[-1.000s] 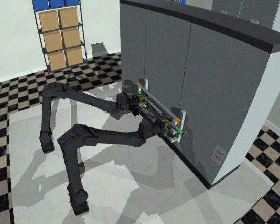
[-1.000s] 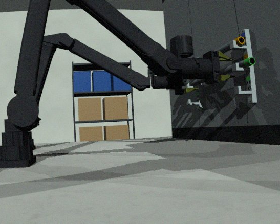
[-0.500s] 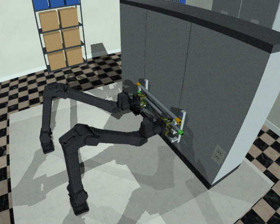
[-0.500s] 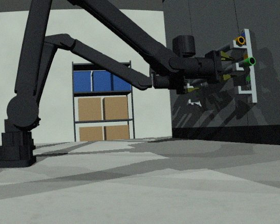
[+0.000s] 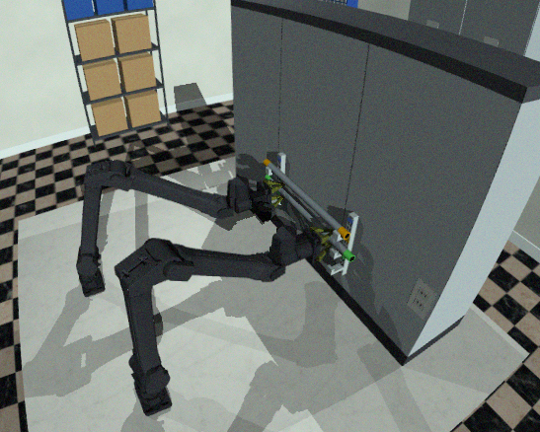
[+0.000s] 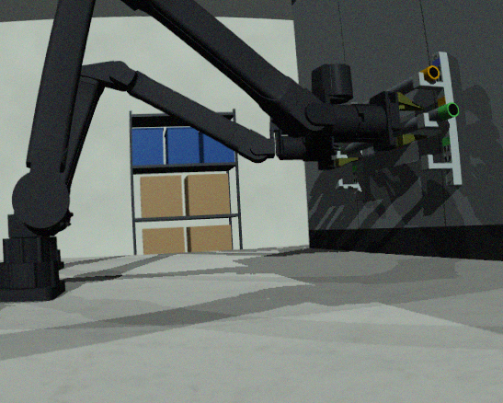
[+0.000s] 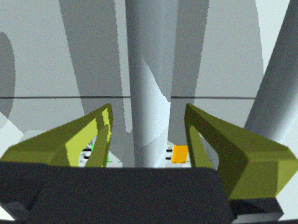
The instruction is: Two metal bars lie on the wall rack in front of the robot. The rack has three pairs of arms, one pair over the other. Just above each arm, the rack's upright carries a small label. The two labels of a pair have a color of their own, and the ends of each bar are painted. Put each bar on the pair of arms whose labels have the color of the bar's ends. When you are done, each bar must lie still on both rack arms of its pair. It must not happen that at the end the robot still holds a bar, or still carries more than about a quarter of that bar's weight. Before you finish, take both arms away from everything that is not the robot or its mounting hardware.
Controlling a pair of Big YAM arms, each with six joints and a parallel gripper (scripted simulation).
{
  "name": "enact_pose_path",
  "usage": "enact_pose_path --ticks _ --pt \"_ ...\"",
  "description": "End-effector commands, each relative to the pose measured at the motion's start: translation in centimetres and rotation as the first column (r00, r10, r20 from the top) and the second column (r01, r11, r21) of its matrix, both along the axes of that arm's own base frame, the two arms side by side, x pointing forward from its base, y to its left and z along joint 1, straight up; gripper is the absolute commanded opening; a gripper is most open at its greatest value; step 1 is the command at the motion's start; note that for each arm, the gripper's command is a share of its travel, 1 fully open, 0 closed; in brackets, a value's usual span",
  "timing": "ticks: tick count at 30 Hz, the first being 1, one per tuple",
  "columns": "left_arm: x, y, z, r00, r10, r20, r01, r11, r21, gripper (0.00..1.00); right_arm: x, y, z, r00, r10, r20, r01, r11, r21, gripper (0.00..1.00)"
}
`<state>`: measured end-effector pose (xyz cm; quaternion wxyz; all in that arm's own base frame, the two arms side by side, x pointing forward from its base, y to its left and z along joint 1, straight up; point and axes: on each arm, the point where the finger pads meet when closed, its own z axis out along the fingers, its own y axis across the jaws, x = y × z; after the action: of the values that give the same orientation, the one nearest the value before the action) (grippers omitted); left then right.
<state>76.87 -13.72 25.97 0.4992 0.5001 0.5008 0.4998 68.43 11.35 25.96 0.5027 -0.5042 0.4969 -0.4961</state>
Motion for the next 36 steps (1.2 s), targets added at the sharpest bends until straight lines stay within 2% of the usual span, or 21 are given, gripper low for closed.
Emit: enact_pose_path --ticks 1,36 --pt "1.57 0.49 2.19 0.999 0.007 0.034 -0.006 1.0 -0.024 0.55 1.72 -0.33 3.11 0.999 -0.007 0.052 0.006 1.0 0.023 0.54" --pt "1.65 0.49 2.26 0.999 0.007 0.036 -0.006 1.0 -0.024 0.15 1.81 -0.34 3.2 0.999 -0.008 0.054 0.006 1.0 0.024 0.14"
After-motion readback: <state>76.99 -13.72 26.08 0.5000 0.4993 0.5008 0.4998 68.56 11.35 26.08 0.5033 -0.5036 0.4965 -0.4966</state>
